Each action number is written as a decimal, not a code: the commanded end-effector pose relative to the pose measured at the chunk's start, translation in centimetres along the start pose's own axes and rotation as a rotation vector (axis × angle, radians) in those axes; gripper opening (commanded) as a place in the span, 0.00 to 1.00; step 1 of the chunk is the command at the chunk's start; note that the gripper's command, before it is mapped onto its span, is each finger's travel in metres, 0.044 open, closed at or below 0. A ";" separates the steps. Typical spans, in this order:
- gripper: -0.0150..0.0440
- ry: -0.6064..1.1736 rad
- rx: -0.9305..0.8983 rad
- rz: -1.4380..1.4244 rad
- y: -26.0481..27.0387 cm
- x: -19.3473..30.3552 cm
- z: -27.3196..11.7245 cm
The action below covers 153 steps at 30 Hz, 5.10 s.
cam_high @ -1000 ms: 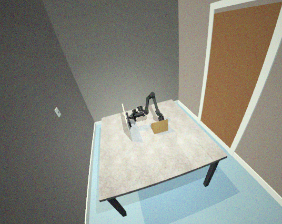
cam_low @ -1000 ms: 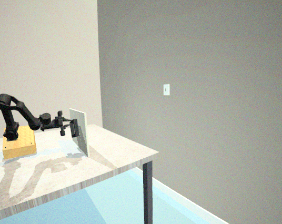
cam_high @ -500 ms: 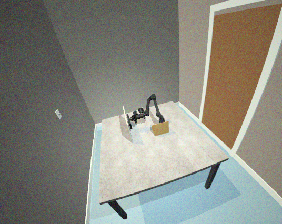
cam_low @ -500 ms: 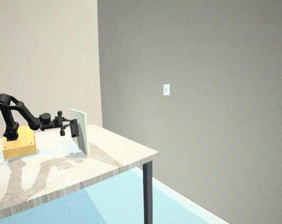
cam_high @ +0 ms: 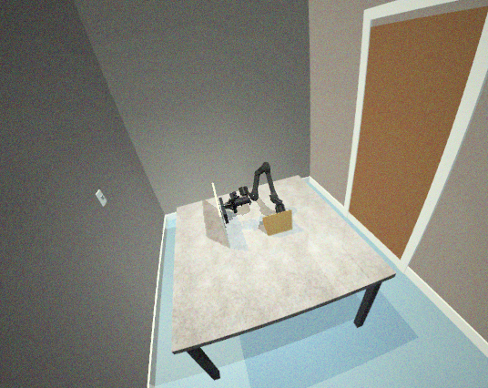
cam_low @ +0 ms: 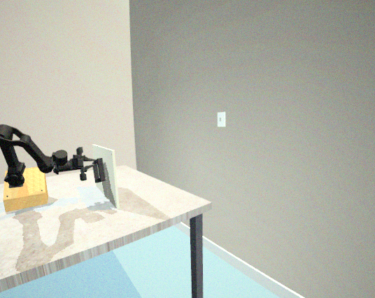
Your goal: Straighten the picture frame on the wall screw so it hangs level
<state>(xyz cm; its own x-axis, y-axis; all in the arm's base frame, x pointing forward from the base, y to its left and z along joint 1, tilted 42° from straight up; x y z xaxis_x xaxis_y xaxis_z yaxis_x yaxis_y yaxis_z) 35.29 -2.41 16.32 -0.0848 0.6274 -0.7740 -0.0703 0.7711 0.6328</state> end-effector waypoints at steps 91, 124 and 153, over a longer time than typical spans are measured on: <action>0.25 -0.009 -0.009 -0.002 -0.7 -0.5 0.1; 0.25 -0.007 -0.015 0.090 -0.6 -0.4 0.1; 0.25 -0.007 -0.016 0.242 -0.6 -0.5 0.1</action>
<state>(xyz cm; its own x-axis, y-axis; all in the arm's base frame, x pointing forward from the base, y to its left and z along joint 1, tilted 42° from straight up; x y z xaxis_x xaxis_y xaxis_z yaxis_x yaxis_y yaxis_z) 35.50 -3.09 16.33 -0.0939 0.7854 -0.6118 -0.0678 0.6081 0.7910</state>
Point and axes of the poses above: the point midway between the two fingers, 35 mm back from their tips, its own z axis out along the fingers, its own y axis across the jaws, x = y × z, the point moved 3 cm from there along -z, back along the fingers, and after that the axes turned 8 degrees about z, right-handed, at the moved point
